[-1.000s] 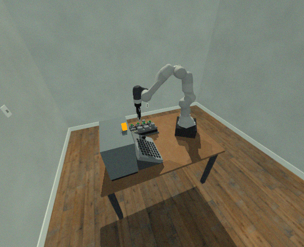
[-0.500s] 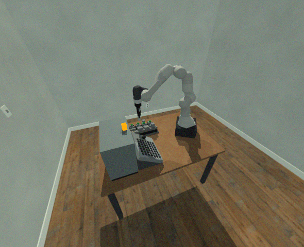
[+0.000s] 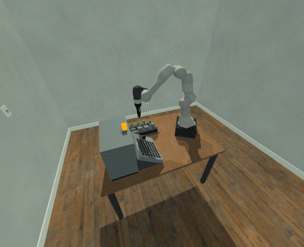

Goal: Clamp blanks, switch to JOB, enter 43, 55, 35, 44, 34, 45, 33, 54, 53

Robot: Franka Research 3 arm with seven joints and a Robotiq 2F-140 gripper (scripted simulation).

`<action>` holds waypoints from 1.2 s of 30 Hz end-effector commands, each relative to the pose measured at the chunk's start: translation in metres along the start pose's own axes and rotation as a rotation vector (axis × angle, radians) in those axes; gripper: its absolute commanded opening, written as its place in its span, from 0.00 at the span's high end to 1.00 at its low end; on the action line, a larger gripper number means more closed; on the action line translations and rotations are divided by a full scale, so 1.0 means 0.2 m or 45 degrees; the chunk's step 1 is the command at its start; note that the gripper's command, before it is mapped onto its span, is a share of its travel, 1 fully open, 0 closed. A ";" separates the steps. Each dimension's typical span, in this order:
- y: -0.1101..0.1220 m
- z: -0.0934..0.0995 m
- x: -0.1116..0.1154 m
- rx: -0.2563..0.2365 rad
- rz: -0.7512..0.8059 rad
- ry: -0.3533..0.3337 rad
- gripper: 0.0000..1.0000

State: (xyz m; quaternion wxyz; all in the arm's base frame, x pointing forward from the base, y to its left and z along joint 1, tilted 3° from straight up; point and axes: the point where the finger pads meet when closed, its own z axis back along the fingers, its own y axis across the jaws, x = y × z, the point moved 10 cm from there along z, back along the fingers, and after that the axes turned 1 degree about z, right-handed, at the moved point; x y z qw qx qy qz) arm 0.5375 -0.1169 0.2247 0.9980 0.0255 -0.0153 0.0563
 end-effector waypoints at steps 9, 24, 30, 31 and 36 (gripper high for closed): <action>-0.11 0.01 0.00 -0.002 0.008 0.000 1.00; -0.50 0.01 -0.02 0.001 0.016 0.000 1.00; -0.50 0.01 -0.02 0.001 0.016 0.000 1.00; -0.50 0.01 -0.02 0.001 0.016 0.000 1.00; -0.50 0.01 -0.02 0.001 0.016 0.000 1.00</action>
